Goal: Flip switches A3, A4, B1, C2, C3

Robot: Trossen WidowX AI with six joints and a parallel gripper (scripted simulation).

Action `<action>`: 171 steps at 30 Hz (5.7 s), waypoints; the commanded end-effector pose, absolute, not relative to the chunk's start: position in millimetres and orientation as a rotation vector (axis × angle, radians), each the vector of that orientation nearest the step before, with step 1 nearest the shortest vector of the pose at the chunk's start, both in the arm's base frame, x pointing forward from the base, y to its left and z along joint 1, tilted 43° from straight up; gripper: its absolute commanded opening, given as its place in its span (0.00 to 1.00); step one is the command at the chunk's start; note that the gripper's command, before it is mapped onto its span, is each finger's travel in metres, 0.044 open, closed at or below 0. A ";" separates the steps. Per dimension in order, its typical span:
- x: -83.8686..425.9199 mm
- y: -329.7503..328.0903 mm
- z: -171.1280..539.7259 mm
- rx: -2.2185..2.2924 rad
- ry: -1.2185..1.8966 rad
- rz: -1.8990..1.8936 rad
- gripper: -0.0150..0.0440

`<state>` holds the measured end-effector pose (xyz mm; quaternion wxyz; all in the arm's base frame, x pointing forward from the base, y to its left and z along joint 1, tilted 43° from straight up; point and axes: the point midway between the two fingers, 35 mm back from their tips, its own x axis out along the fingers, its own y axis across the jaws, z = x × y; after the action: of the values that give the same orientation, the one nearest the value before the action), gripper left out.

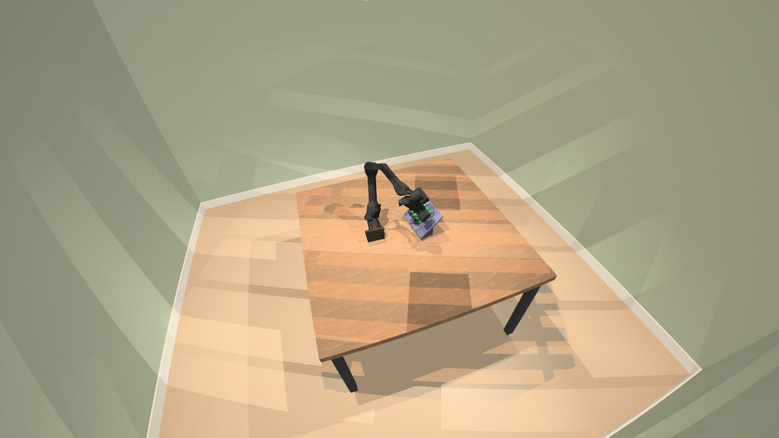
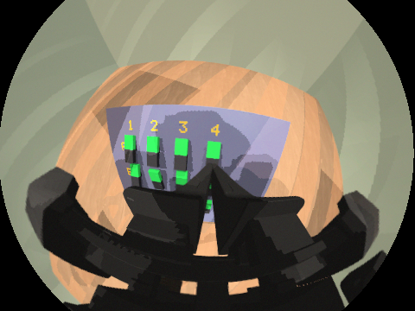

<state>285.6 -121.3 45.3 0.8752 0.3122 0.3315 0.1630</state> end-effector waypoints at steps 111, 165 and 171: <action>239.1 -32.7 96.7 0.666 0.699 0.338 0.25; 250.2 -25.1 88.7 0.665 0.700 0.338 0.25; 250.8 -24.7 88.3 0.665 0.700 0.338 0.25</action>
<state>251.4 -25.4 90.6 0.8737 0.3152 0.3321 0.1641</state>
